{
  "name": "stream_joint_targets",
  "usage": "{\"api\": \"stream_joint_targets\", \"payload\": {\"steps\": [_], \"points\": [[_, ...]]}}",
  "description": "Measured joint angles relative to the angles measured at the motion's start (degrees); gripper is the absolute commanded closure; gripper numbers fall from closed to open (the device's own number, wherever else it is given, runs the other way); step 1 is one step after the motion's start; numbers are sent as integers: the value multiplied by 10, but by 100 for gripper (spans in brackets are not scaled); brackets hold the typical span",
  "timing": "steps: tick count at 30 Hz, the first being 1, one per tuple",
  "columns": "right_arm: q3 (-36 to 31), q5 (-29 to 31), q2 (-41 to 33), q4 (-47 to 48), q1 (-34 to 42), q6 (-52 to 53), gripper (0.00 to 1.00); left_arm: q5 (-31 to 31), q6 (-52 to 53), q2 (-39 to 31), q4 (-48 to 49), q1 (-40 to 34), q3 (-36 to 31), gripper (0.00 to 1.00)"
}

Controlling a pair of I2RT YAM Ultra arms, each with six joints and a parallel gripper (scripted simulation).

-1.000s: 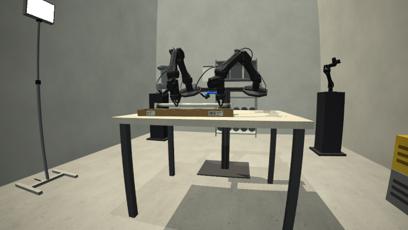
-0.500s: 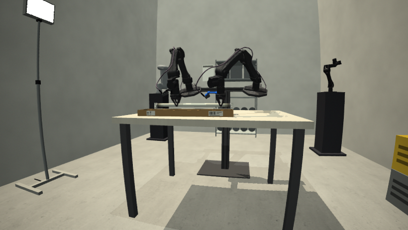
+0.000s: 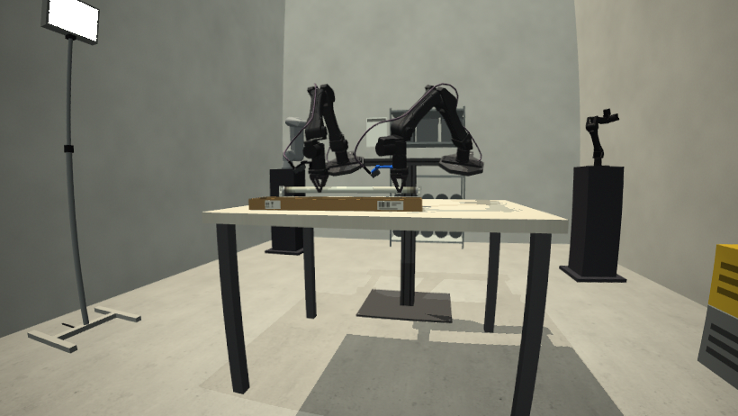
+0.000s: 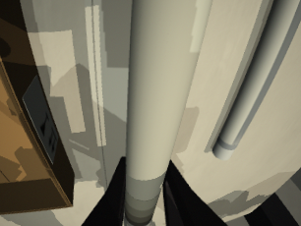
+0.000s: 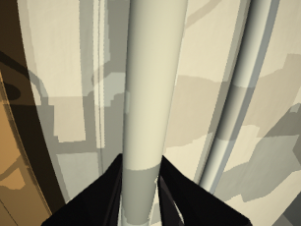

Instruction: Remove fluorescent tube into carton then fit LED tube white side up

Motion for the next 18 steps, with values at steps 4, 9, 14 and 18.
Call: {"api": "stream_joint_targets", "payload": {"steps": [4,9,14,18], "points": [[-22,0,-14,27,0,-2,89,-14,-2,-10,24,-5,-22,89],[-50,0,-30,61,0,-4,89,-31,-3,-23,53,-12,-48,89],[-78,0,-46,97,0,-6,89,-48,-5,-34,83,-18,-74,89],[-106,0,-63,133,0,-9,89,-68,-6,-45,115,-26,-100,89]]}}
